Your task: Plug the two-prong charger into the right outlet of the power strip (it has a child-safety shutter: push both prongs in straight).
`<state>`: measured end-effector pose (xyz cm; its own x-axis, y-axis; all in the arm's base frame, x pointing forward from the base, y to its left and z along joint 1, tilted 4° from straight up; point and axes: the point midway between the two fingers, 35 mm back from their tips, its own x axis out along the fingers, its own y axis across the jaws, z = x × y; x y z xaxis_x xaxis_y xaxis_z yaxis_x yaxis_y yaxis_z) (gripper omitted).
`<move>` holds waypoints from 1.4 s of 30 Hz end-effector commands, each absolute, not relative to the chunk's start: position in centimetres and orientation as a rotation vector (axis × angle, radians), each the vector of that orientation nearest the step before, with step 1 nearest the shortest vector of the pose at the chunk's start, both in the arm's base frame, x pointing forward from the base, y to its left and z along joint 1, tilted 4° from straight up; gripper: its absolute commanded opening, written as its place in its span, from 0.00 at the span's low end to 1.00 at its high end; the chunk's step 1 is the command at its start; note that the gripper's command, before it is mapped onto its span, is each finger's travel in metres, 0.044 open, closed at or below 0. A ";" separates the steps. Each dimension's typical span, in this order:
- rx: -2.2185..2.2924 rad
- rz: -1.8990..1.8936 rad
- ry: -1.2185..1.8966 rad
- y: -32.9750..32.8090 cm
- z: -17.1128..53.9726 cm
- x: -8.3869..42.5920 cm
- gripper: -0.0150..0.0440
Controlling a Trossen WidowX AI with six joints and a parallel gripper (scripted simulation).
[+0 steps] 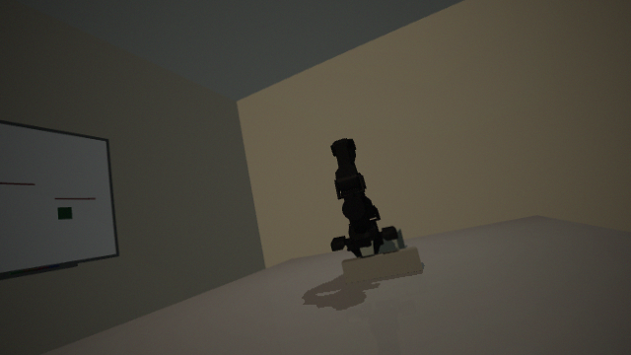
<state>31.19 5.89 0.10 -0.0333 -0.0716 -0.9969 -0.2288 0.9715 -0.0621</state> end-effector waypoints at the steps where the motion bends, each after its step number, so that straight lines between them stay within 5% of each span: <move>1: -0.234 0.128 1.601 5.9 0.1 31.3 0.25; 19: -0.234 0.128 1.600 5.9 0.1 31.3 1.00; 42: -0.231 0.130 1.582 5.8 0.1 30.7 1.00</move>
